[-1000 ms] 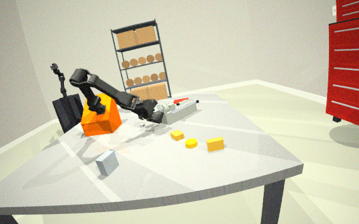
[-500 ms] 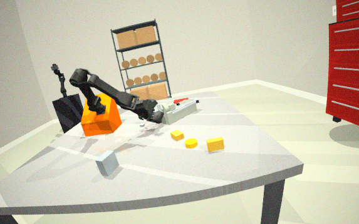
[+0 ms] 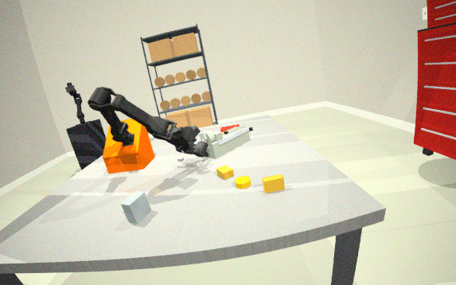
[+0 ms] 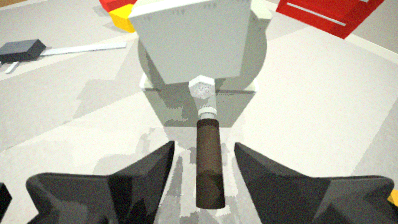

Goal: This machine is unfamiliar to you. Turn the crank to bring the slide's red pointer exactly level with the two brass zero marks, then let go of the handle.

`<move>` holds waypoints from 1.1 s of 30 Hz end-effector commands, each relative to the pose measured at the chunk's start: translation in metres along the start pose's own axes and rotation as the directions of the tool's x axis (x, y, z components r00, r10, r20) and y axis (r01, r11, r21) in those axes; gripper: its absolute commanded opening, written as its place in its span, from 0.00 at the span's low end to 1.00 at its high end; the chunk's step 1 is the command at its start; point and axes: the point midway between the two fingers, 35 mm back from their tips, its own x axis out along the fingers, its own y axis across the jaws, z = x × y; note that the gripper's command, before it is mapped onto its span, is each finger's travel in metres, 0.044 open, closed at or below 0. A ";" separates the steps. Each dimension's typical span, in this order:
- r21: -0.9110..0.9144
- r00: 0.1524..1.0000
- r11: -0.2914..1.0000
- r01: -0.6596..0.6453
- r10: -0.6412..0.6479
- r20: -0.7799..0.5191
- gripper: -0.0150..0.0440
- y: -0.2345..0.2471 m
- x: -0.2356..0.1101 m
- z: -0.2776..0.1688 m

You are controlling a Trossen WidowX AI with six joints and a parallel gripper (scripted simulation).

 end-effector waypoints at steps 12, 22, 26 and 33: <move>0.001 1.000 1.000 -0.001 0.001 0.002 1.00 -0.001 -0.029 0.030; 0.000 1.000 1.000 -0.010 0.010 0.005 1.00 -0.003 -0.066 0.075; -0.002 1.000 1.000 -0.014 0.014 0.007 1.00 -0.001 -0.093 0.101; 0.015 1.000 1.000 -0.009 0.009 -0.003 1.00 0.003 -0.114 0.124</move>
